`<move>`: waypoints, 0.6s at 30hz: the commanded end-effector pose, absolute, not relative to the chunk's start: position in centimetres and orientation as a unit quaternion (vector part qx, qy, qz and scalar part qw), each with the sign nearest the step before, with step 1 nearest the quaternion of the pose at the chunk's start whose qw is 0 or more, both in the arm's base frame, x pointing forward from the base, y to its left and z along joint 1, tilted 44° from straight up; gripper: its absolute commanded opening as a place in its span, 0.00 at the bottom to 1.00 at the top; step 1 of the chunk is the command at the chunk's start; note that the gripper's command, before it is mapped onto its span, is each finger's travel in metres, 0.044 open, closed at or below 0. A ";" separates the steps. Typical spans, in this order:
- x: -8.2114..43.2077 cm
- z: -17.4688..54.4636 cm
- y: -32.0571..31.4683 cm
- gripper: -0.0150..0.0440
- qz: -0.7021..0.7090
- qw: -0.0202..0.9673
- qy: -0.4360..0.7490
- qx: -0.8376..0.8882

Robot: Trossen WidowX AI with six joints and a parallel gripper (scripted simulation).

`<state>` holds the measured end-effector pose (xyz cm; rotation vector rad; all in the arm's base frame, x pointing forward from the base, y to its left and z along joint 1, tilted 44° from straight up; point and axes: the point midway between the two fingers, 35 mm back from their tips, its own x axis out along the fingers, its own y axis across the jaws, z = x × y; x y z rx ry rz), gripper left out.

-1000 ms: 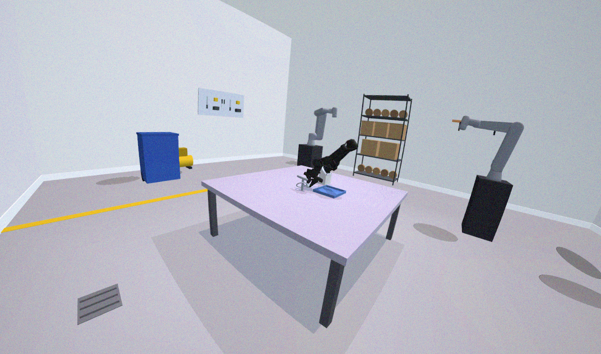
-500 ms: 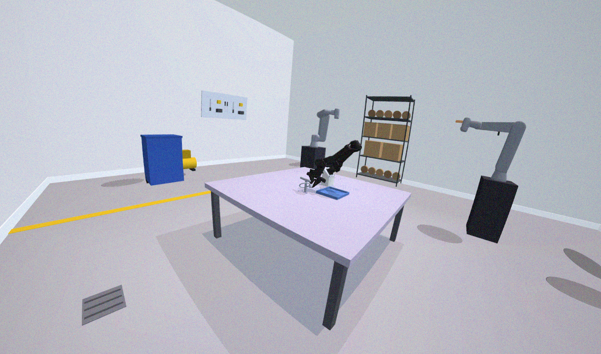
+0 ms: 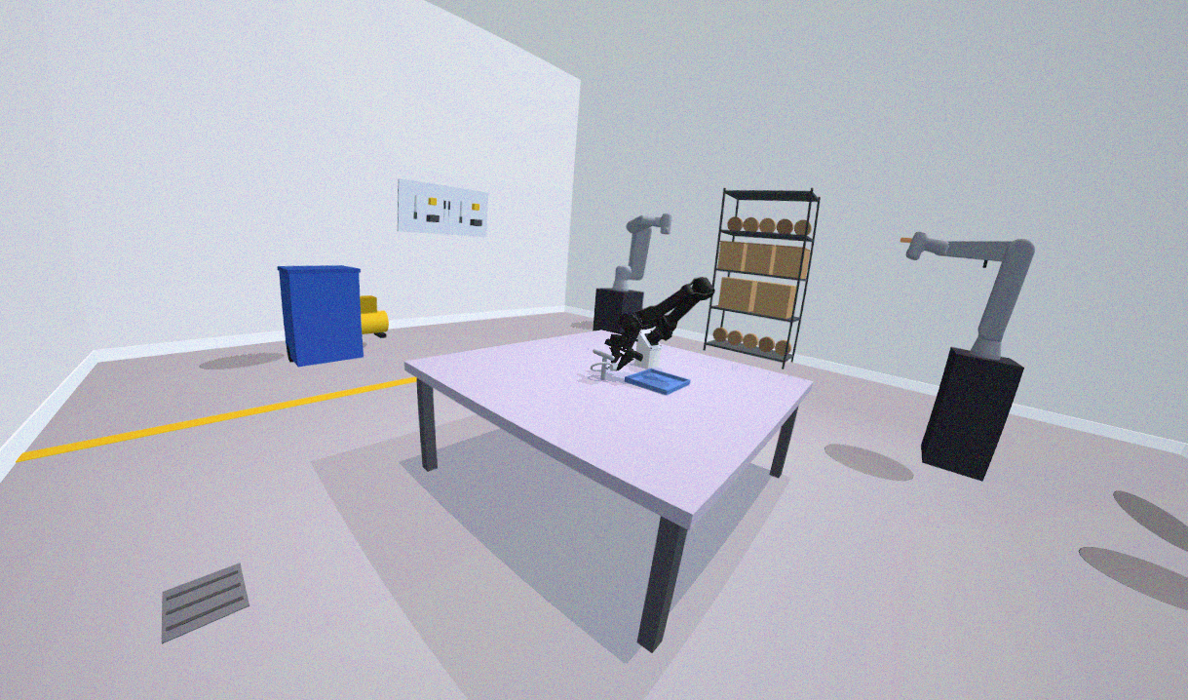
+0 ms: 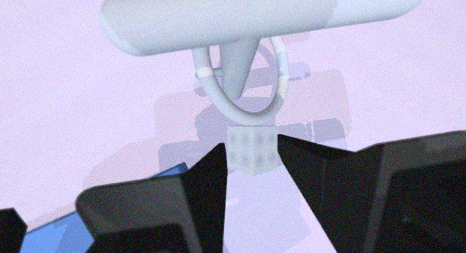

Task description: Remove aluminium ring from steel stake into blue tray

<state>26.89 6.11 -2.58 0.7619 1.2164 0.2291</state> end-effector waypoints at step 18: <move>27.7 -1.2 5.9 0.25 0.112 0.722 0.604 0.319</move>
